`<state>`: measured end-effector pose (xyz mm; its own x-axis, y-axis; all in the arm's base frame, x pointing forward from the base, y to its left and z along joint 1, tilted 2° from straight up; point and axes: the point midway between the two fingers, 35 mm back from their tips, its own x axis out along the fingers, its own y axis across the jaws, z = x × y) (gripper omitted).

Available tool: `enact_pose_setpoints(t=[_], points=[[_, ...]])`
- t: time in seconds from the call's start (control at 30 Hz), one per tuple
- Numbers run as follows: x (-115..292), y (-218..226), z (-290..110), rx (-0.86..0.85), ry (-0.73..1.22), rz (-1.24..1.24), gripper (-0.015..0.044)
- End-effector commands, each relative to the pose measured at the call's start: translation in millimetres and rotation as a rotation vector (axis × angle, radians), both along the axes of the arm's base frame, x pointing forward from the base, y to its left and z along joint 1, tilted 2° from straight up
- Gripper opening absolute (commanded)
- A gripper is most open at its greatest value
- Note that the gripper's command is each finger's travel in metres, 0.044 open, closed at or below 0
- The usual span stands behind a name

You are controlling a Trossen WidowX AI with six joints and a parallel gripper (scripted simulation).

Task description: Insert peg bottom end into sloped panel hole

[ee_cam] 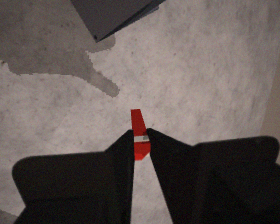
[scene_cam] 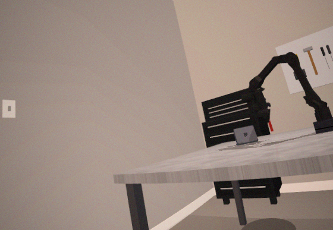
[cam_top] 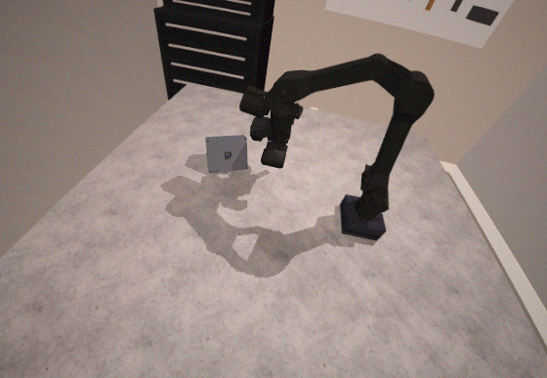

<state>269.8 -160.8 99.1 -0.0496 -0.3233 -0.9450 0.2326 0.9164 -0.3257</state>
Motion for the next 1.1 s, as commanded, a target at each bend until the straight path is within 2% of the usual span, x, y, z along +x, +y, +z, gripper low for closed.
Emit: enact_pose_setpoints(t=[0.0, 1.07], points=[[2.7, 0.1, -0.7, -0.02, -0.006, -0.023, 0.0], [27.2, 11.0, -3.9, -0.176, -0.104, -0.208, 0.0]])
